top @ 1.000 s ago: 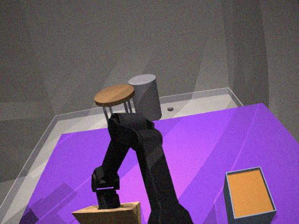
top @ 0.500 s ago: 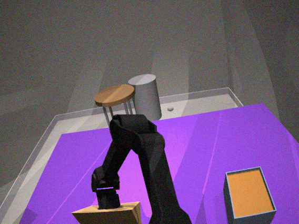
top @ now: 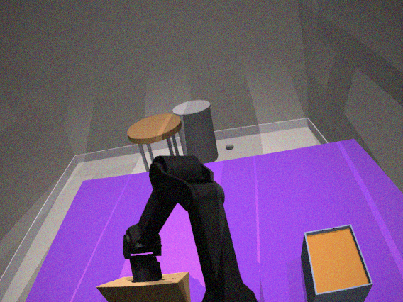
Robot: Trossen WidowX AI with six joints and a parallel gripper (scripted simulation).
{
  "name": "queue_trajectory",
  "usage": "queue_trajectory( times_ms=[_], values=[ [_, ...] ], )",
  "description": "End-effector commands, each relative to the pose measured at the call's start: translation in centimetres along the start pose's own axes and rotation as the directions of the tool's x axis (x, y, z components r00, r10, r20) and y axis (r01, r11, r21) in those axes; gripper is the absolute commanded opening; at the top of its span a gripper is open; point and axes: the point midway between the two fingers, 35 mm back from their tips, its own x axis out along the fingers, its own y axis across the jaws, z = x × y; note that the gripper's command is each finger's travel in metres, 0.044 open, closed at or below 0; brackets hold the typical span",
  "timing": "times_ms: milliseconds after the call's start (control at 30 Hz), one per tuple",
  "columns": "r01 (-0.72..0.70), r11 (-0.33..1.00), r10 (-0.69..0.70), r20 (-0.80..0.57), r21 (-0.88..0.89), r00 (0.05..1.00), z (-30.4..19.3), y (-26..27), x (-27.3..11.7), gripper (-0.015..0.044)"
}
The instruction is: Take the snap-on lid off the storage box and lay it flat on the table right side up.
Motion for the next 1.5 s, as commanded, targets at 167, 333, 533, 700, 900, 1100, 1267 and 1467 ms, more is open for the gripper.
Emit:
queue_trajectory(
  times_ms=[167,333,533,700,900,1100,1267,1467],
  values=[
    [0.01,1.0,-0.01,-0.002,0.013,1.0,-0.1,-1.1,0.7,0.0],
    [0.01,1.0,-0.01,-0.003,0.013,1.0,-0.1,-1.4,1.0,0.0],
    [0.01,1.0,-0.01,-0.003,0.014,1.0,-0.1,-1.8,1.3,0.0],
    [0.01,1.0,-0.01,-0.003,0.014,1.0,-0.2,-2.1,1.5,0.0],
    [0.01,1.0,-0.01,-0.003,0.014,1.0,-0.2,-2.5,1.8,0.0],
    [0.01,1.0,-0.01,-0.003,0.014,1.0,-0.2,-2.8,2.2,0.0],
    [0.01,1.0,-0.01,-0.003,0.014,1.0,-0.2,-3.1,2.4,0.0],
    [0.01,1.0,-0.01,-0.003,0.014,1.0,-0.2,-3.5,2.7,0.0]
  ],
)
